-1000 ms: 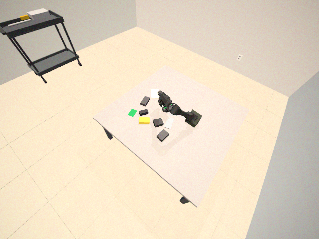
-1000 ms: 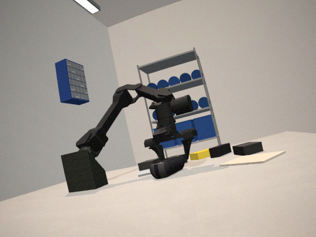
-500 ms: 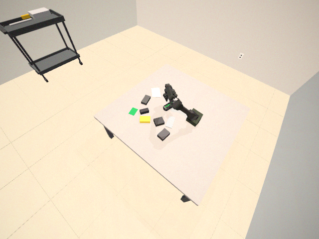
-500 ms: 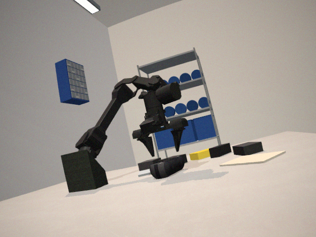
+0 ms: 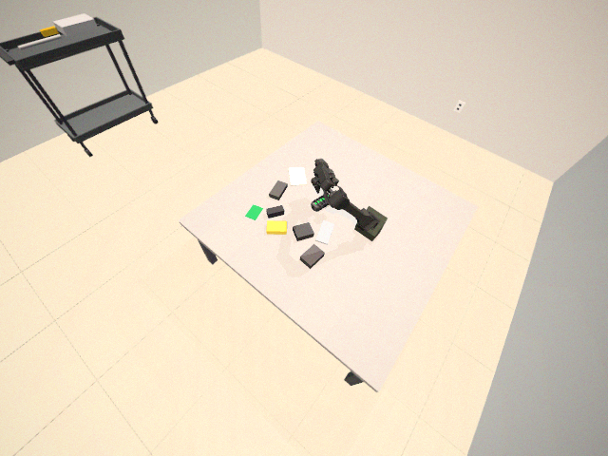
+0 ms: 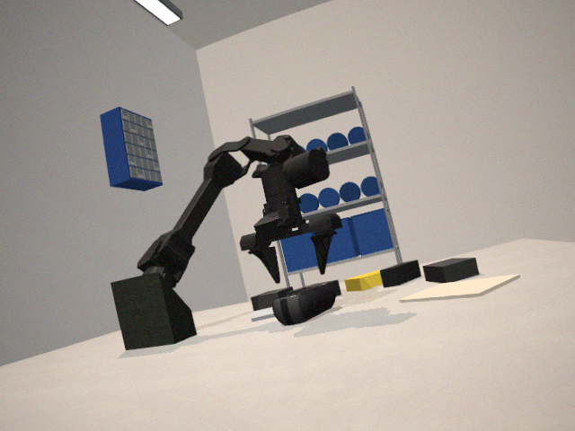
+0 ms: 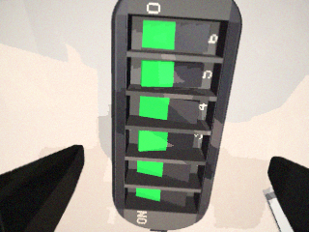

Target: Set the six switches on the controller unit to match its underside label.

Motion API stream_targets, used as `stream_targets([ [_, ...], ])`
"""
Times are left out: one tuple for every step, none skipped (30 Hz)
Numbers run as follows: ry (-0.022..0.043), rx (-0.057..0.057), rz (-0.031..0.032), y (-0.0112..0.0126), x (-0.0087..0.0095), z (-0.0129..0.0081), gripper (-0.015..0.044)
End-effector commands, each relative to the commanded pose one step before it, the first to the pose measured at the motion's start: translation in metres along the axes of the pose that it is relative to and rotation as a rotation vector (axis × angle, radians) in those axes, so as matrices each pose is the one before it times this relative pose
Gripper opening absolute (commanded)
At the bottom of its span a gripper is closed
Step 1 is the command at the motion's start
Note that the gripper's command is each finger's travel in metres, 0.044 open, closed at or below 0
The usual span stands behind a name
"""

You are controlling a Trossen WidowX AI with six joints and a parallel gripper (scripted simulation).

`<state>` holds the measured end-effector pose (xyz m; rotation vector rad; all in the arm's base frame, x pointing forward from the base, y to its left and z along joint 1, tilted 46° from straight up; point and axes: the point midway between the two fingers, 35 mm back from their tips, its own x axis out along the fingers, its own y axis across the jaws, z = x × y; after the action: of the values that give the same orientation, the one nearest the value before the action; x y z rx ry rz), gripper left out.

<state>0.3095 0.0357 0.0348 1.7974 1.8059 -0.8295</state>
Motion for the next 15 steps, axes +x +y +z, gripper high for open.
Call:
stream_targets([
  [-0.00456,-0.0014,0.00704,0.00232,-0.02406,0.00096,0.044],
  [0.00101,0.001,-0.0007,-0.00062,-0.01365,-0.00031,0.044],
  [0.00101,0.0005,-0.00051,-0.0007,-0.00824,-0.00031,0.044],
  [0.0004,0.0002,-0.00018,-0.00029,-0.00275,-0.00013,0.044],
  [0.0,0.0,0.0,0.0,0.0,0.0,0.044],
  [0.0,0.0,0.0,0.0,0.0,0.0,0.044],
  [0.0,0.0,0.0,0.0,0.0,0.0,0.044],
  [0.0,0.0,0.0,0.0,0.0,0.0,0.044],
  [-0.00005,0.0,0.00004,0.00008,0.0,0.0,0.044],
  [-0.00005,0.0,0.00004,0.00008,0.0,0.0,0.044],
  [0.0,0.0,0.0,0.0,0.0,0.0,0.0414],
  [0.0,0.0,0.0,0.0,0.0,0.0,0.0387],
  [0.0,0.0,0.0,0.0,0.0,0.0,0.0361],
  [0.0,0.0,0.0,0.0,0.0,0.0,0.0335],
  [0.0,0.0,0.0,0.0,0.0,0.0,0.0309],
])
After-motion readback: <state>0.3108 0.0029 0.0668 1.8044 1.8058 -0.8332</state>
